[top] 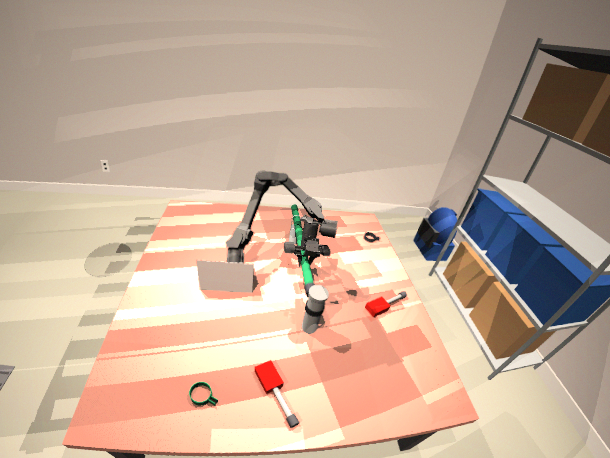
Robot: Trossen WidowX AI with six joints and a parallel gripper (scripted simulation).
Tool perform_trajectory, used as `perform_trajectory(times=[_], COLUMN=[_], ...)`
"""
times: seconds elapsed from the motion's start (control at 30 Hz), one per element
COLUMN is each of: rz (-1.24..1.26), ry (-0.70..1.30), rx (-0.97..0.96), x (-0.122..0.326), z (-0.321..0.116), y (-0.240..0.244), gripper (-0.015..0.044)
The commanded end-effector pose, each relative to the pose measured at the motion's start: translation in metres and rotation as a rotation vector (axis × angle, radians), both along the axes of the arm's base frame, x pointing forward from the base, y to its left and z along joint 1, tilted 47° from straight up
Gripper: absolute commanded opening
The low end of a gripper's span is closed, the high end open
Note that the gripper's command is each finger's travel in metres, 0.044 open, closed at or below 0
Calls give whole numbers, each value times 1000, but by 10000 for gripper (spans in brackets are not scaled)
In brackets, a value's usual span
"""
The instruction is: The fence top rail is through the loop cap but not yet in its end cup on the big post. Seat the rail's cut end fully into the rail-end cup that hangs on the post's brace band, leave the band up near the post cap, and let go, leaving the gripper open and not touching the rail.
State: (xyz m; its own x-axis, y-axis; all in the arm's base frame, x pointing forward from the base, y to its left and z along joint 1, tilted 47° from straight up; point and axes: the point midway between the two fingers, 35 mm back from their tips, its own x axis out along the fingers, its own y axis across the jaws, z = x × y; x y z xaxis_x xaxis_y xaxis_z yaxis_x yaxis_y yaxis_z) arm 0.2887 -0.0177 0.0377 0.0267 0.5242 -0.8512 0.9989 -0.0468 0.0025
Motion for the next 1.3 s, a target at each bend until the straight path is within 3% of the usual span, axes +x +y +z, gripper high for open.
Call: perform_trajectory(times=[0.0, 1.27], rz=[0, 10], ry=[-6, 5], rx=[-12, 3], x=[2, 1], z=[1, -1], y=[-5, -3], gripper=[0, 0])
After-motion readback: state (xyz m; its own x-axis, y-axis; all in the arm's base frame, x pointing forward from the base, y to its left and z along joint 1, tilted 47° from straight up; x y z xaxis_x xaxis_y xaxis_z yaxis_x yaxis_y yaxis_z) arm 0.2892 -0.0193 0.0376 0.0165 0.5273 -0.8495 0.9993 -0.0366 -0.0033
